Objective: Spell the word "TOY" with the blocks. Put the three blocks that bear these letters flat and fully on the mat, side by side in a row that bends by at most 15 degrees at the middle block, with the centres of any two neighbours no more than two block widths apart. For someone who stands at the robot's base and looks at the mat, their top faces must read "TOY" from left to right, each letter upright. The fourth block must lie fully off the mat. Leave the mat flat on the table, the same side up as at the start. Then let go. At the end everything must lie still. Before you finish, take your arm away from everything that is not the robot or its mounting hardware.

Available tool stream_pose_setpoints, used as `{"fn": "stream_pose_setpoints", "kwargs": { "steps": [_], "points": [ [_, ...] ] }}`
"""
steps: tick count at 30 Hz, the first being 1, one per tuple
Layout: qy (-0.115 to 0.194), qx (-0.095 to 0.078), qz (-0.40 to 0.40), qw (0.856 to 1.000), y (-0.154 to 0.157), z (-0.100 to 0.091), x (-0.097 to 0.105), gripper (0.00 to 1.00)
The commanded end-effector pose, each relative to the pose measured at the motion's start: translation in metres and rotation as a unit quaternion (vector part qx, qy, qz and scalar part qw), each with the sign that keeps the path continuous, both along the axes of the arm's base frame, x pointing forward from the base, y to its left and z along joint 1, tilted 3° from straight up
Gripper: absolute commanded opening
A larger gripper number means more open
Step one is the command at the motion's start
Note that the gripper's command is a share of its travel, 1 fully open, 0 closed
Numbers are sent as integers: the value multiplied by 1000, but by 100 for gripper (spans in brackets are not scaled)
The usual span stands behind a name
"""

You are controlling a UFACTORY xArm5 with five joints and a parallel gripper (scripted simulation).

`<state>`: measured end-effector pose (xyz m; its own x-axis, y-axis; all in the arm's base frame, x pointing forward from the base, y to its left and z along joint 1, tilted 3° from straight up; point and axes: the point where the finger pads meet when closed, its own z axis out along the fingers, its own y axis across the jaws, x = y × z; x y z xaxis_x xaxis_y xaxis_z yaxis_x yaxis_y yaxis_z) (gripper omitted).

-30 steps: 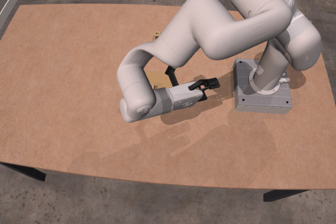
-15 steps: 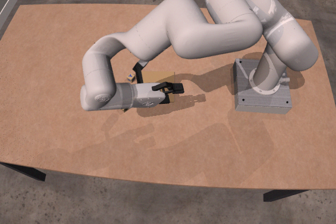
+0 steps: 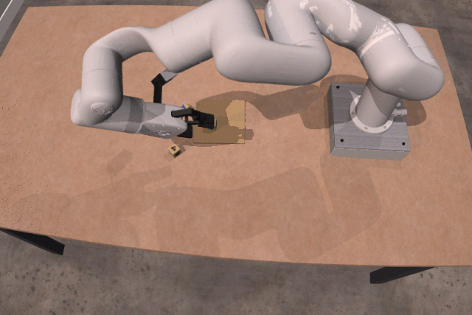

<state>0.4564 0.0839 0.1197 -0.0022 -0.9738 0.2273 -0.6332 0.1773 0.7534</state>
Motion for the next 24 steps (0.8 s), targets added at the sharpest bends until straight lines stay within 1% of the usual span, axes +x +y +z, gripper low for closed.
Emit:
{"fn": "stream_pose_setpoints", "kwargs": {
  "steps": [1,2,4,5,7,8,11,12,16,17,24],
  "points": [
    [-18,-2,-15,1000,-7,2,21,100],
    [-33,-4,-27,999,-13,3,32,100],
    [-33,-4,-27,999,-13,3,32,100],
    [-49,-5,-38,998,-20,4,42,100],
    [-49,-5,-38,998,-20,4,42,100],
    [-64,-7,-50,997,-28,5,51,100],
    [-64,-7,-50,997,-28,5,51,100],
    [-79,-9,-62,995,-35,6,59,100],
    [-79,-9,-62,995,-35,6,59,100],
    [-94,-11,-73,993,-43,7,65,100],
    [-94,-11,-73,993,-43,7,65,100]
  ]
}}
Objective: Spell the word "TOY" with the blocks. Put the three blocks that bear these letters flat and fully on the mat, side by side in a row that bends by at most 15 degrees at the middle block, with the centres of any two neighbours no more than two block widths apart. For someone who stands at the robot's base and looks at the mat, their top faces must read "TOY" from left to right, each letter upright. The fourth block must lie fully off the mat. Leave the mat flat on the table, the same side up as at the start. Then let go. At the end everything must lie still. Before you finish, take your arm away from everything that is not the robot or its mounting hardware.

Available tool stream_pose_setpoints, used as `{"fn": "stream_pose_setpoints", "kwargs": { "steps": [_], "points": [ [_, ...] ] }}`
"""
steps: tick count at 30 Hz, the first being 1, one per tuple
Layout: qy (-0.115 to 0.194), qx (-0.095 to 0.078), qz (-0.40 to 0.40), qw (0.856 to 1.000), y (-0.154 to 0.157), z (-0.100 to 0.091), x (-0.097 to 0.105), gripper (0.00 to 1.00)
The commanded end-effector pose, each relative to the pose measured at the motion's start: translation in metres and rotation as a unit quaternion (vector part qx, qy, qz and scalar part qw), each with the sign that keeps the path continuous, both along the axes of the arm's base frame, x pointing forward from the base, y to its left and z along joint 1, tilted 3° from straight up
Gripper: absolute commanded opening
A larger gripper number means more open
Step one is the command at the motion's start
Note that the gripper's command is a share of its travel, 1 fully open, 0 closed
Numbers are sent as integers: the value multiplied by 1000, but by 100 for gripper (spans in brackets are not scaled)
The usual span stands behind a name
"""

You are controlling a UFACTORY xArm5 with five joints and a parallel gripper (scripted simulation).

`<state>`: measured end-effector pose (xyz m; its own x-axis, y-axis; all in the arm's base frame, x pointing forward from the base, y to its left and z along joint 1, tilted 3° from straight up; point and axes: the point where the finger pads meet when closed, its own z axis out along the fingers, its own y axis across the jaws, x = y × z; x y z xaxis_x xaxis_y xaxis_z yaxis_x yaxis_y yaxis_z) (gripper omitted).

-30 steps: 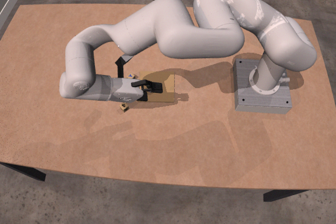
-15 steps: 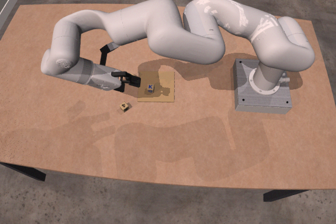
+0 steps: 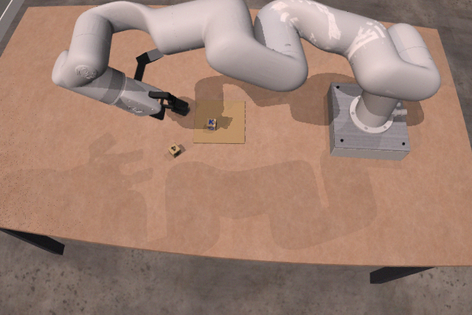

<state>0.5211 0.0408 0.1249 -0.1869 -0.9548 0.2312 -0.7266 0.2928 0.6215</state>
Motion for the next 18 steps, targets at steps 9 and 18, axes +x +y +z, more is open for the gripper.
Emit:
{"fn": "stream_pose_setpoints", "kwargs": {
  "steps": [9,18],
  "points": [
    [-16,-2,-11,1000,-8,2,6,100],
    [-16,-2,-11,1000,-8,2,6,100]
  ]
}}
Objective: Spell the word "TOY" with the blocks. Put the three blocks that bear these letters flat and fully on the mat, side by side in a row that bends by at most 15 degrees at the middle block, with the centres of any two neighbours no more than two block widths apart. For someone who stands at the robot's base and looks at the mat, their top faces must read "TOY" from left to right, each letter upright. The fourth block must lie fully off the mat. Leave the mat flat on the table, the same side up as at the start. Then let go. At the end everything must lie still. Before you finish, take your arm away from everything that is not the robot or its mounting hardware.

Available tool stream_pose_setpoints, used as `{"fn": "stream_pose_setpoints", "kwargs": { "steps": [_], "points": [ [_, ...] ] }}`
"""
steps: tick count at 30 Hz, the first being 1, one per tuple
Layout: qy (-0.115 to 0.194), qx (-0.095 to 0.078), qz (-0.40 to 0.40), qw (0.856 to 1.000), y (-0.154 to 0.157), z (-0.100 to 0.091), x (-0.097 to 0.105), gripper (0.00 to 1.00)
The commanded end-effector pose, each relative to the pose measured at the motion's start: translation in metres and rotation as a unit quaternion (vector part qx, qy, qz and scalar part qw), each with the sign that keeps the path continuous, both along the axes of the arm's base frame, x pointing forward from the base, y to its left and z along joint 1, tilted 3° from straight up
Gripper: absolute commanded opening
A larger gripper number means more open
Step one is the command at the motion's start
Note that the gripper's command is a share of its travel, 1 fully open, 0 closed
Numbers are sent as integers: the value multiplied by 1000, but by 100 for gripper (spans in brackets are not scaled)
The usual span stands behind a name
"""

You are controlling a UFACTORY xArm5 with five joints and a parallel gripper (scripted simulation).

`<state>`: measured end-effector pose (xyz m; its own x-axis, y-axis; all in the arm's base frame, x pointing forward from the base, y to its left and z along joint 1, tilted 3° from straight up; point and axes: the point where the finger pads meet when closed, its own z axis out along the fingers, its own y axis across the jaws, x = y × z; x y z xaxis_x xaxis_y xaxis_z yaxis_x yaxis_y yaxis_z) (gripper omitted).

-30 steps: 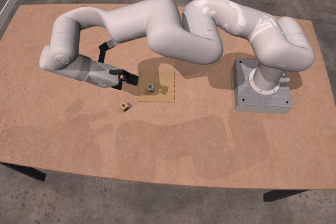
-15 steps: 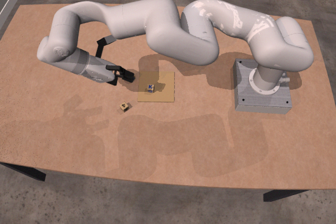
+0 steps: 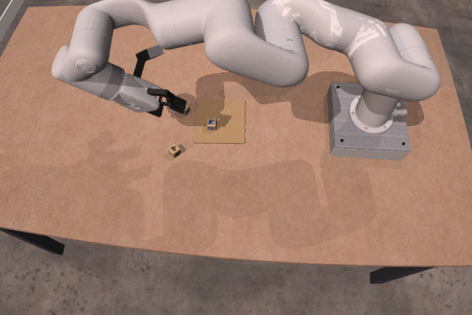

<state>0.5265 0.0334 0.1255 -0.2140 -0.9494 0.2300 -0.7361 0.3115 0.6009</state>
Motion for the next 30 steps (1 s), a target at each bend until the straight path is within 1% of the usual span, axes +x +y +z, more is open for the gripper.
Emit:
{"fn": "stream_pose_setpoints", "kwargs": {
  "steps": [1,4,6,21,23,30],
  "points": [
    [-3,0,0,1000,0,2,1,100],
    [-3,0,0,1000,0,2,1,100],
    [-30,-4,-22,999,-16,4,8,100],
    [-30,-4,-22,999,-16,4,8,100],
    [-56,-9,-43,997,-30,6,12,100],
    [-56,-9,-43,997,-30,6,12,100]
  ]
}}
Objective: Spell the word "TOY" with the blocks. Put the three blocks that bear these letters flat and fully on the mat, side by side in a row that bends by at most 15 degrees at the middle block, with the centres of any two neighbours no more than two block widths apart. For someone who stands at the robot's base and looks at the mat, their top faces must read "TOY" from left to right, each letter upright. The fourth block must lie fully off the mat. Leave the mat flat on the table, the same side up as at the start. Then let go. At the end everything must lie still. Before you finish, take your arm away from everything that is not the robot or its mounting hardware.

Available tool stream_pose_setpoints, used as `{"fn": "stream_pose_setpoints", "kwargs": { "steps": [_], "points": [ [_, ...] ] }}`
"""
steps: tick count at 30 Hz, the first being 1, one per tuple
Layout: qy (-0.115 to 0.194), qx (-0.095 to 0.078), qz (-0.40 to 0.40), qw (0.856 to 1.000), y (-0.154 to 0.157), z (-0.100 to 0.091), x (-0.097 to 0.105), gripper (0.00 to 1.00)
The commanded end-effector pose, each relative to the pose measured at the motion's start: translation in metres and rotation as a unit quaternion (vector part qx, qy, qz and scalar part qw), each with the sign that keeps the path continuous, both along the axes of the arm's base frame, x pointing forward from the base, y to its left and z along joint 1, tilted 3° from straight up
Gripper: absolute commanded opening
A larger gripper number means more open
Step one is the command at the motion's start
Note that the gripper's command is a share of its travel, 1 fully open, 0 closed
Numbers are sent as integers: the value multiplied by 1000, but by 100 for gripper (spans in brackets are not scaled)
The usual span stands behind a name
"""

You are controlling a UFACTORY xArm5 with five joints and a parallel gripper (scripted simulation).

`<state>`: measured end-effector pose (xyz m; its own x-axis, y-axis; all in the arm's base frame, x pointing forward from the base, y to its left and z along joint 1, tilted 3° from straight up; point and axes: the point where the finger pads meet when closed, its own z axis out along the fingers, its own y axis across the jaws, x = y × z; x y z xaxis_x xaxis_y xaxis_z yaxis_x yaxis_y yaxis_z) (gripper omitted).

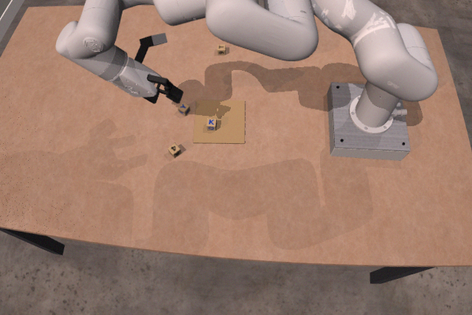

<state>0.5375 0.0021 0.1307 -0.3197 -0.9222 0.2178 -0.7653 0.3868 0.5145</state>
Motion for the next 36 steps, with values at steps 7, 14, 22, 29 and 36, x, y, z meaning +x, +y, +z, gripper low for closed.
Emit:
{"fn": "stream_pose_setpoints", "kwargs": {
  "steps": [7,14,22,29,36],
  "points": [
    [-14,-2,-9,1000,-6,1,1,100],
    [-14,-2,-9,1000,-6,1,1,100],
    [-36,-6,-27,999,-19,3,0,100],
    [-54,-10,-42,998,-29,4,-3,100],
    [-54,-10,-42,998,-29,4,-3,100]
  ]
}}
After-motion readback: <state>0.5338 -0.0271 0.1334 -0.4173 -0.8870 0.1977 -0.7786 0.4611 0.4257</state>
